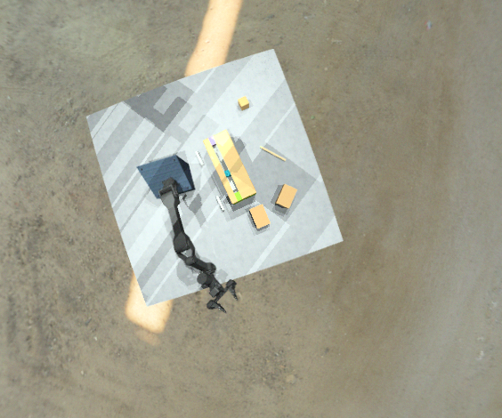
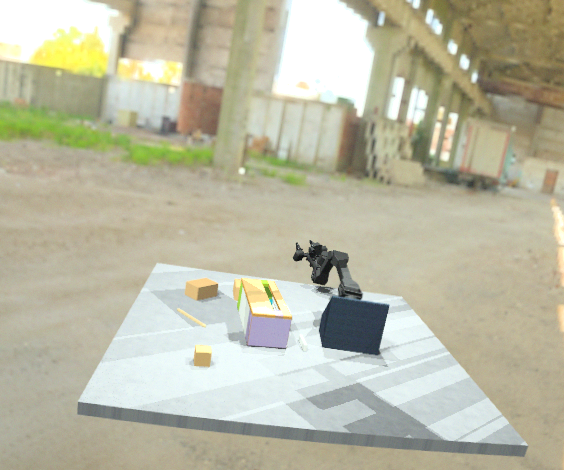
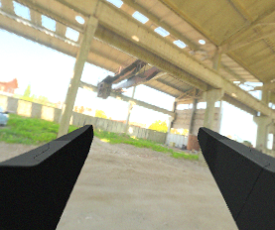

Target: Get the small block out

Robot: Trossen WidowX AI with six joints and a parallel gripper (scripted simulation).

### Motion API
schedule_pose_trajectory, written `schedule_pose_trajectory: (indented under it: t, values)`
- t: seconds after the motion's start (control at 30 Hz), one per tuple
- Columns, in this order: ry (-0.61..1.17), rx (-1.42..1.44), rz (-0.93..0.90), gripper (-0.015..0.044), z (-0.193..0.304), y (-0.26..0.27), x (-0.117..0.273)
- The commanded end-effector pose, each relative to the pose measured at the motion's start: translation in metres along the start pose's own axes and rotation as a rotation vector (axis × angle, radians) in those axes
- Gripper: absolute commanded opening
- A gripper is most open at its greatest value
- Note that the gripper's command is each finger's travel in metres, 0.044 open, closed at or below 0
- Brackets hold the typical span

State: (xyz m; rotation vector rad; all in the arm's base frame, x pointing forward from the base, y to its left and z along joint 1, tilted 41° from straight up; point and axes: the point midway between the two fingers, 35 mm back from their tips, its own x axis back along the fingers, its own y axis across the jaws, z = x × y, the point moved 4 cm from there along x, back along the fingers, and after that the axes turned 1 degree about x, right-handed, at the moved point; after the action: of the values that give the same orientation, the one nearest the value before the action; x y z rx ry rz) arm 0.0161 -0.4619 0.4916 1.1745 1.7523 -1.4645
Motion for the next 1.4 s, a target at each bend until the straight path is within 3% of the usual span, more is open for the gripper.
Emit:
schedule_pose_trajectory:
  t: [0.0,0.17,0.47,0.77,1.07,1.37]
  values:
    - [0.002,-0.003,0.001,0.04,0.0,0.001,0.0]
    - [0.079,-0.104,0.017,0.04,0.013,0.033,-0.014]
    - [0.335,-0.356,-0.005,0.04,0.034,0.144,-0.038]
    - [0.608,-0.525,-0.132,0.04,0.023,0.268,-0.039]
    - [0.89,-0.597,-0.38,0.04,-0.027,0.396,-0.01]
    - [1.123,-0.527,-0.742,0.04,-0.111,0.502,0.054]
